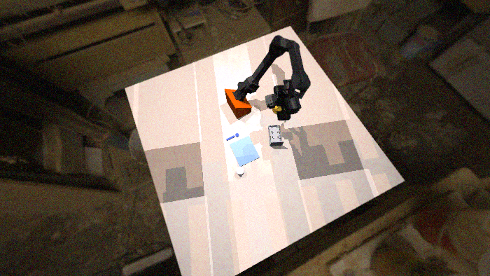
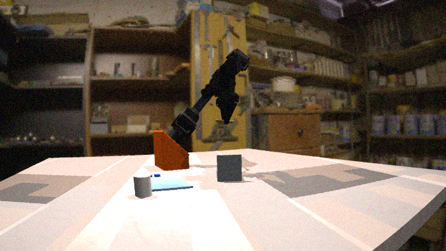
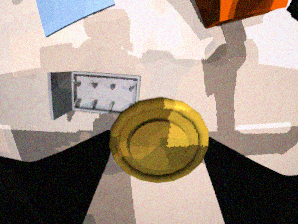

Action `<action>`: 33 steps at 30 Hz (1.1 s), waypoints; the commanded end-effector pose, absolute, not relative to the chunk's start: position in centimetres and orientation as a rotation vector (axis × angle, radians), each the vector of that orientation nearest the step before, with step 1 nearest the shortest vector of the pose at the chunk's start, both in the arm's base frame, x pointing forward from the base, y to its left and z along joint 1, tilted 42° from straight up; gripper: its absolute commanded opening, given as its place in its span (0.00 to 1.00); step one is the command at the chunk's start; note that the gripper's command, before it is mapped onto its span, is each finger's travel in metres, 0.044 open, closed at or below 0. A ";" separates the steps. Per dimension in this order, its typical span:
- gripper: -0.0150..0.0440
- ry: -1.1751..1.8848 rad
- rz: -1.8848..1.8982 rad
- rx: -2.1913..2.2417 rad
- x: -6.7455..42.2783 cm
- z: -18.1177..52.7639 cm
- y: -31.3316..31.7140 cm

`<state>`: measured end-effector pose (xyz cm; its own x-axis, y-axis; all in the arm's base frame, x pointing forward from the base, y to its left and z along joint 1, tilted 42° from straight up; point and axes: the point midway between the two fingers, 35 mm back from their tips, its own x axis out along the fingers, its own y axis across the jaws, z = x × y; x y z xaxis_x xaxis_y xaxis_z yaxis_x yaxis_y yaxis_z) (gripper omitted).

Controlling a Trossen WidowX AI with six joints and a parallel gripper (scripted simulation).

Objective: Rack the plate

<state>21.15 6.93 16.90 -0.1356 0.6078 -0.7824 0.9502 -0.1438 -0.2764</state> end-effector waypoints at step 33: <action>0.25 1.325 -1.142 0.990 19.3 7.8 8.7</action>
